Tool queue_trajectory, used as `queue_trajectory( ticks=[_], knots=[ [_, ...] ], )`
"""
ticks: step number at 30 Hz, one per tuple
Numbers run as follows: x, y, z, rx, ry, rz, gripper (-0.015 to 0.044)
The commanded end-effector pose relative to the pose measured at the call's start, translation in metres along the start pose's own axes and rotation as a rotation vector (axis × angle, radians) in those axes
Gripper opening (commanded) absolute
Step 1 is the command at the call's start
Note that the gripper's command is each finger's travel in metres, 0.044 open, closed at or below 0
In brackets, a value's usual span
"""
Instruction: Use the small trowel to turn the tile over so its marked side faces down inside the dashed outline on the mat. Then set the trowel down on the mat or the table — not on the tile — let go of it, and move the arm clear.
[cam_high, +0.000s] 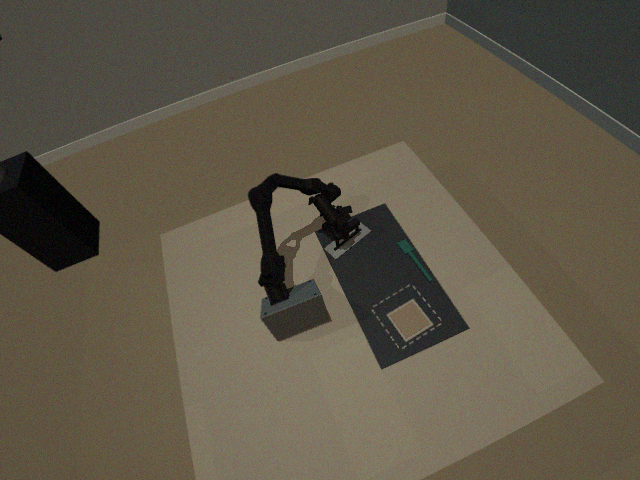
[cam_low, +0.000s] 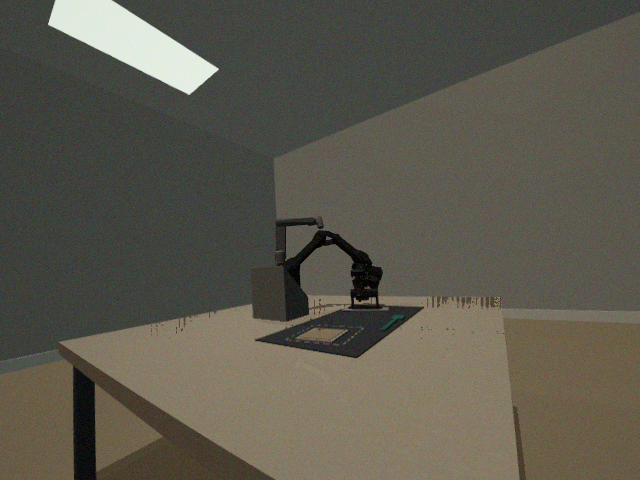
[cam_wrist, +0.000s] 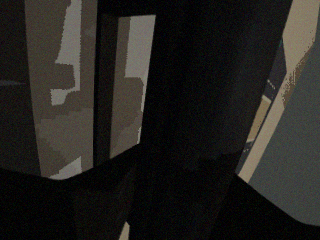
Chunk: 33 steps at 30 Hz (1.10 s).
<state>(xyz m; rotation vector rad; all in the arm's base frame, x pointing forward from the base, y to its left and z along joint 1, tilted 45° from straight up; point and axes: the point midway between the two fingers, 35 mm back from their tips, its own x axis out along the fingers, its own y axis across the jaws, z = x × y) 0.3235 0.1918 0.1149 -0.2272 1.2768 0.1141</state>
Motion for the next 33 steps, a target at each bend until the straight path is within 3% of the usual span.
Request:
queue_trajectory(
  ticks=[1, 4, 14, 29, 33],
  knots=[
    [0.000, 0.000, 0.001, 0.005, -0.006, -0.005, 0.0236],
    [0.000, 0.000, 0.001, 0.005, -0.006, -0.005, 0.0300],
    [-0.002, 0.000, 0.001, 0.005, -0.006, -0.005, 0.0300],
    [-0.061, -0.002, 0.000, 0.000, -0.005, -0.002, 0.0300],
    [-0.082, -0.039, -0.022, -0.003, -0.006, -0.002, 0.0300]
  ],
)
